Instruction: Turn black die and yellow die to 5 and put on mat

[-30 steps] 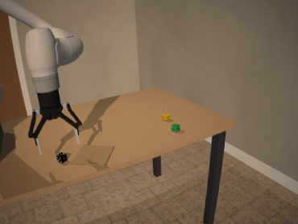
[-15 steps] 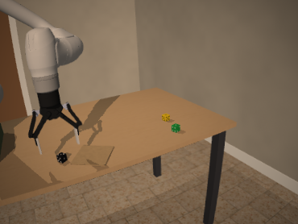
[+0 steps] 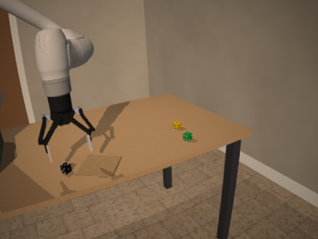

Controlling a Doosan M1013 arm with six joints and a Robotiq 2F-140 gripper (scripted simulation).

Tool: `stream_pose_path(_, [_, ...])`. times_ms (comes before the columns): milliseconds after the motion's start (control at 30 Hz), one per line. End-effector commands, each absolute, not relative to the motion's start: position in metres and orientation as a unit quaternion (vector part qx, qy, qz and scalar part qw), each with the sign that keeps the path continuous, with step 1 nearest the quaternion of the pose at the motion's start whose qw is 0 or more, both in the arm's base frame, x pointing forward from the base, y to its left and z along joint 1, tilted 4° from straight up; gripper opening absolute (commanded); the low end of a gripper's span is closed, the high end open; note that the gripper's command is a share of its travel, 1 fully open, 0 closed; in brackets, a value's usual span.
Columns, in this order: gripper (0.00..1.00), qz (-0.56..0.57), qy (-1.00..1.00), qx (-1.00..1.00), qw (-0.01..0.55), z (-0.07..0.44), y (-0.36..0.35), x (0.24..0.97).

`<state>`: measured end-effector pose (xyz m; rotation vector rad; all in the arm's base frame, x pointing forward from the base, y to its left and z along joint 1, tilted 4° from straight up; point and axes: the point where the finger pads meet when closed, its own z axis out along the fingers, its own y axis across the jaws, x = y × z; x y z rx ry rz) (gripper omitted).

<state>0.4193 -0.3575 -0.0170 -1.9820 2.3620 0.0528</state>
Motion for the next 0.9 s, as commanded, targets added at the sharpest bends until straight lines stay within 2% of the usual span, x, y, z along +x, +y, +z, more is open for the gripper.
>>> stream_pose_path(0, [1.0,0.019,0.766,-0.642,0.031,-0.017,-0.355,0.442])
stream_pose_path(233, [1.0,0.019,0.766,-0.642,0.031,-0.016,-0.355,0.474])
stream_pose_path(867, [1.0,0.019,0.766,-0.642,0.031,-0.013,-0.355,0.635])
